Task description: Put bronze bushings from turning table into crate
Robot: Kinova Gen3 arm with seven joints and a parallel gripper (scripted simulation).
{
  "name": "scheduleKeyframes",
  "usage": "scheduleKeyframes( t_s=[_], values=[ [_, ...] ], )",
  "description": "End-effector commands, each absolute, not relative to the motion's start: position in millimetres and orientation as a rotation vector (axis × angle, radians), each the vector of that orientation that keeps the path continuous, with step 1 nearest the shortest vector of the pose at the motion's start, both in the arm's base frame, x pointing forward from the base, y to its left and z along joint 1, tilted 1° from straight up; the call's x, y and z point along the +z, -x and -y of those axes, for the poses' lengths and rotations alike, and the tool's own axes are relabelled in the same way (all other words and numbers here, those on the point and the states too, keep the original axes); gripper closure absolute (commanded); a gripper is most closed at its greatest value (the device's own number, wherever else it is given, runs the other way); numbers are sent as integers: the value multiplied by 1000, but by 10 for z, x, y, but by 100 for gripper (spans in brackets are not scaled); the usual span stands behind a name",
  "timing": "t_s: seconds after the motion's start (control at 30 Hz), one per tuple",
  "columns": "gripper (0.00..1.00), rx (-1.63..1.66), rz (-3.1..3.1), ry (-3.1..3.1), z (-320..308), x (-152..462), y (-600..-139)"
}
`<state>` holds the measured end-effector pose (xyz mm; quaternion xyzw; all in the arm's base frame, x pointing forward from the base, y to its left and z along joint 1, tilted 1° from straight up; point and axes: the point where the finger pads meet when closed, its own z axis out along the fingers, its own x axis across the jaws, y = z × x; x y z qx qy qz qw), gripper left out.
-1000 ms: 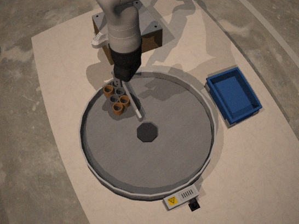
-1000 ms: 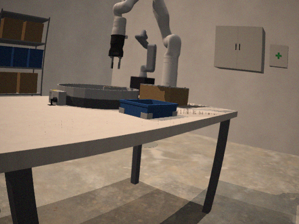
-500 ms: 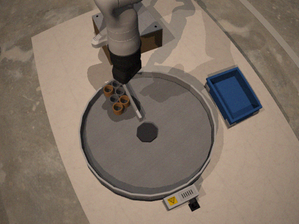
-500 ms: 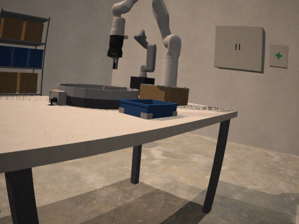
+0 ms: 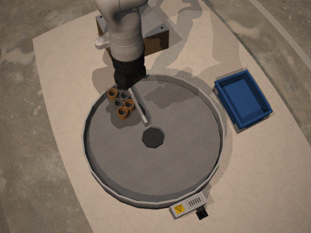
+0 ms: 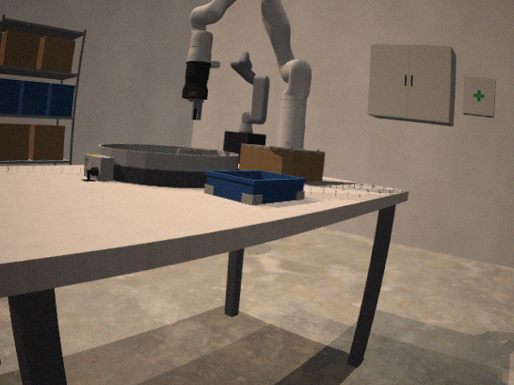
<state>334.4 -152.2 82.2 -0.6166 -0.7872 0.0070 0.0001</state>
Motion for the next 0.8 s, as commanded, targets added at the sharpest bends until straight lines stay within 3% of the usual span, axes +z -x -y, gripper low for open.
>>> scheduleKeyframes(
  t_s=[0.0,0.77],
  values=[
    [73,21,2427,1998,1530,819,-3352],
    [73,21,1941,2477,1594,749,-3385]
  ],
)
